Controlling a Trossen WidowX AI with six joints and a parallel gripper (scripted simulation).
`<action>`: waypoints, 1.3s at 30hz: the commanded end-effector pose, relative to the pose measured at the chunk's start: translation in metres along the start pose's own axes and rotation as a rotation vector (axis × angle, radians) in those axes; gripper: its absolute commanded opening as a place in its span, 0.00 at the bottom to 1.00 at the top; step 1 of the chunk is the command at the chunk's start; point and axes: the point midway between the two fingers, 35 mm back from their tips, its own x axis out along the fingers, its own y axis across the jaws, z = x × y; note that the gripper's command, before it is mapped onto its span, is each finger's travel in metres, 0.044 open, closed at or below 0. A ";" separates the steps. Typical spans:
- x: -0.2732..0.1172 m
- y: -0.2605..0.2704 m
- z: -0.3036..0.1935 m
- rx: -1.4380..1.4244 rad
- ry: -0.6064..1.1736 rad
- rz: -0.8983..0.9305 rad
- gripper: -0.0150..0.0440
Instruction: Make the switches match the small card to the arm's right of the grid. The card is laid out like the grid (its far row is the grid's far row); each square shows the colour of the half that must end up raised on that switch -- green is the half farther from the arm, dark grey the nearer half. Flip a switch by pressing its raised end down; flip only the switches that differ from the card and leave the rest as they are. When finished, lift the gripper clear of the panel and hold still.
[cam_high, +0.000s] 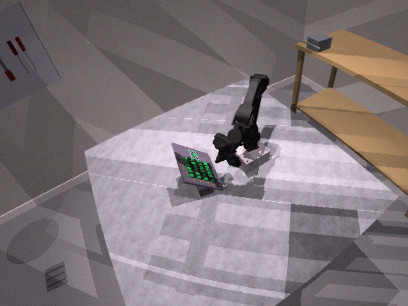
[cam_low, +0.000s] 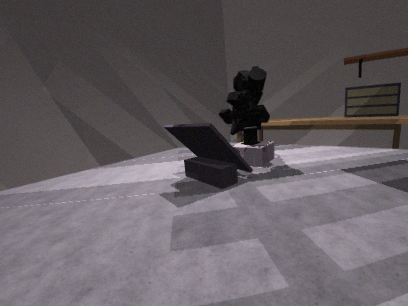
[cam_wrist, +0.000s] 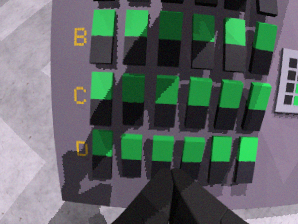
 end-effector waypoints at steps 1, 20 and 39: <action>0.000 -0.025 -0.019 -0.010 0.014 -0.008 0.25; 0.037 -0.043 -0.036 -0.013 -0.019 -0.009 0.25; 0.061 -0.043 -0.036 -0.013 -0.020 -0.010 0.25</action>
